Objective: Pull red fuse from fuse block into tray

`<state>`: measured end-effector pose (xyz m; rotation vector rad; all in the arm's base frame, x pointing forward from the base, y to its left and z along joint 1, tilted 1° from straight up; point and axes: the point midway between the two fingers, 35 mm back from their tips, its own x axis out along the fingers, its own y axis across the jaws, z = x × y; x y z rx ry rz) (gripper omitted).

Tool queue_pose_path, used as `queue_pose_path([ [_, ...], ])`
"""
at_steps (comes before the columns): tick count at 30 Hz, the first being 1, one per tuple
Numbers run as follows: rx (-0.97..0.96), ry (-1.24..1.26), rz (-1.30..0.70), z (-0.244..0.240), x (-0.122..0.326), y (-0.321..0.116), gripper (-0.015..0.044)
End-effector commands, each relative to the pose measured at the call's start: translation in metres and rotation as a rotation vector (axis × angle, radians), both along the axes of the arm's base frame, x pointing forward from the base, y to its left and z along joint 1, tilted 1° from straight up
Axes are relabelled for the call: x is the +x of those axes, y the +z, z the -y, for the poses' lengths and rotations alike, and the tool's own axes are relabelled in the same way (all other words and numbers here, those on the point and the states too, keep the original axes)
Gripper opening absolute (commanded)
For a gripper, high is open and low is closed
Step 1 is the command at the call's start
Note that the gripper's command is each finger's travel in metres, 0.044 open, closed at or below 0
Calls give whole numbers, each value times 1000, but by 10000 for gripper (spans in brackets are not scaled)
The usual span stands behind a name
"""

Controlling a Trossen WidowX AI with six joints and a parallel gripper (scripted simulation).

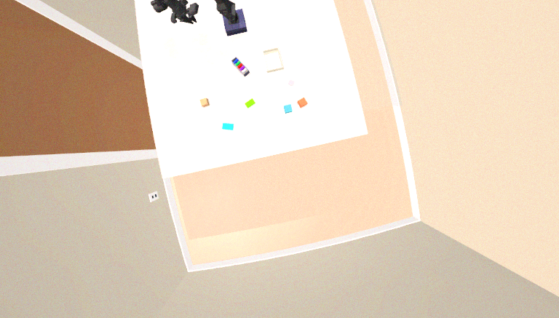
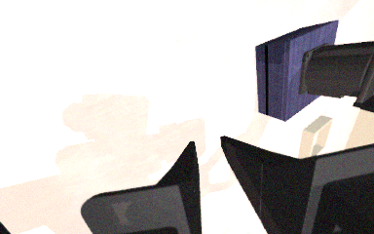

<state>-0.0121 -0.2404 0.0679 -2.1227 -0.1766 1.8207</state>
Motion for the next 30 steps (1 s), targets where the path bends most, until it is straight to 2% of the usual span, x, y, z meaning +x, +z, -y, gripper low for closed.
queue_pose_path([
  [1, -119, 758, 131, 1, 64, -3, 74],
  [7, -180, 1336, 251, -6, 107, -4, 74],
  [18, -219, 2245, 461, -33, 172, -6, 74],
  [25, -204, 2798, 608, -58, 207, -6, 74],
  [30, -176, 3098, 687, -81, 230, -5, 74],
])
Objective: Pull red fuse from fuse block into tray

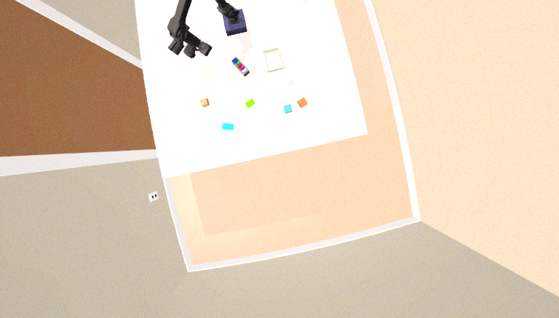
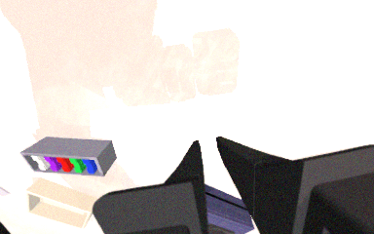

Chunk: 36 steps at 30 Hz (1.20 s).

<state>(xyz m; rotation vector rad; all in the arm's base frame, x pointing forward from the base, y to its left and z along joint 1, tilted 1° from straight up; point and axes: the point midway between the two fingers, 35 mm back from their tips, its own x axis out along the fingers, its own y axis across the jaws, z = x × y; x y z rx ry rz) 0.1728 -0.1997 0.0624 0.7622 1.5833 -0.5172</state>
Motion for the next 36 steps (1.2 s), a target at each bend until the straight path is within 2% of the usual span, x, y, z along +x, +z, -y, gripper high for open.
queue_pose_path([
  [1, -30, 777, 95, -46, 50, 0, 74],
  [12, -28, 1762, 207, -109, 98, 0, 74],
  [25, -3, 2811, 289, -185, 127, -1, 74],
  [28, 2, 2923, 294, -191, 127, -1, 74],
  [36, 2, 2923, 294, -190, 126, -1, 74],
])
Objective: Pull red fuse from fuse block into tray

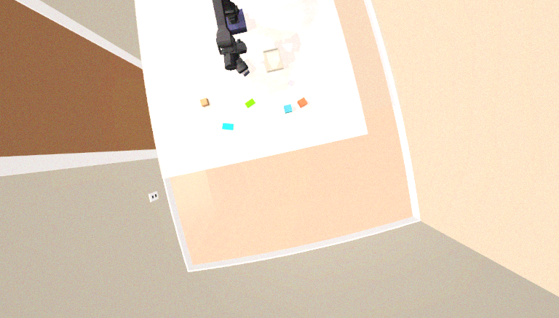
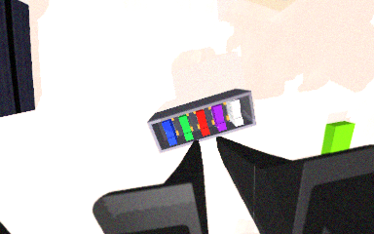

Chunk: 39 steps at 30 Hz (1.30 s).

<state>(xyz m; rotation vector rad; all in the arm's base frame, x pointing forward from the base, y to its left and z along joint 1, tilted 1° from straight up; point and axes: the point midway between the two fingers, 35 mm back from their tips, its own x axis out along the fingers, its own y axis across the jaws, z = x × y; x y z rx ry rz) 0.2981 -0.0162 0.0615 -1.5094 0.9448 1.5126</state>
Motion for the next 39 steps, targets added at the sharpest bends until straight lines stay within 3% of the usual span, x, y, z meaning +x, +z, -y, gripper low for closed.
queue_pose_path([
  [1, -14, 126, 11, -7, 1, 0, 74],
  [39, -13, 126, 10, -7, 1, -29, 74],
])
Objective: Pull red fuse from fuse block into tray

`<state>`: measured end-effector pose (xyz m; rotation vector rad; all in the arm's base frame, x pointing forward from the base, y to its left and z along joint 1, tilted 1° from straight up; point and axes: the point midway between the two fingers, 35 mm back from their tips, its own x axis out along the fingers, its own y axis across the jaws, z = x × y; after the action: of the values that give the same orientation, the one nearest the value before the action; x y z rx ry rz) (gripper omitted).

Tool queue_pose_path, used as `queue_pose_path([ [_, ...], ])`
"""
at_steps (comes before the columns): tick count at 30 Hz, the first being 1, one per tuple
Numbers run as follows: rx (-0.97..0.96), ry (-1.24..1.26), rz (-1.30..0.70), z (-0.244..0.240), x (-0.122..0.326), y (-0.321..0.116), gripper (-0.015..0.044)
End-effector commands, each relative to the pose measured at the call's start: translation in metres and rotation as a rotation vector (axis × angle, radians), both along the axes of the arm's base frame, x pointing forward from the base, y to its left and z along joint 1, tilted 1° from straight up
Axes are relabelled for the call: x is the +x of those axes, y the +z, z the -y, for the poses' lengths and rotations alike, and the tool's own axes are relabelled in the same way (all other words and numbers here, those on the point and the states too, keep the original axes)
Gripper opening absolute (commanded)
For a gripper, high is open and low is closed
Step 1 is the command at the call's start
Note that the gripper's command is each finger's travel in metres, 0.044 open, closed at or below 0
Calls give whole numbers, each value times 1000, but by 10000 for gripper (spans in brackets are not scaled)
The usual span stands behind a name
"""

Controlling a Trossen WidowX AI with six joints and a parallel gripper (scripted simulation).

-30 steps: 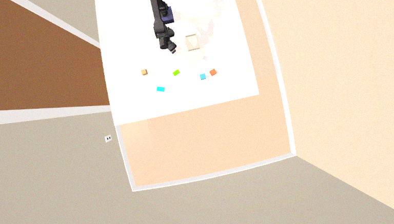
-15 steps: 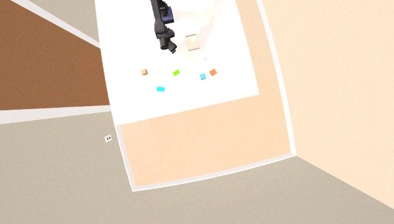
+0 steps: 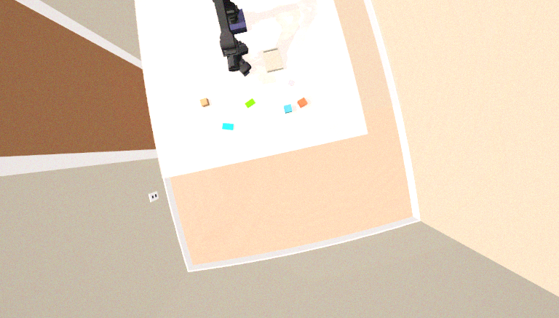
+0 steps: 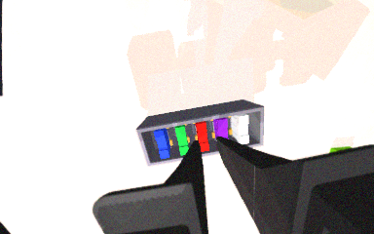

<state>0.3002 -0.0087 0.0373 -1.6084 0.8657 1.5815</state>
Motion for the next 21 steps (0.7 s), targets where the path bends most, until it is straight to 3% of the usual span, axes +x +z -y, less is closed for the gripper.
queue_pose_path([
  [1, -4, 4, -5, 1, -1, -6, 74],
  [21, -4, 4, -5, 1, -1, -11, 74],
])
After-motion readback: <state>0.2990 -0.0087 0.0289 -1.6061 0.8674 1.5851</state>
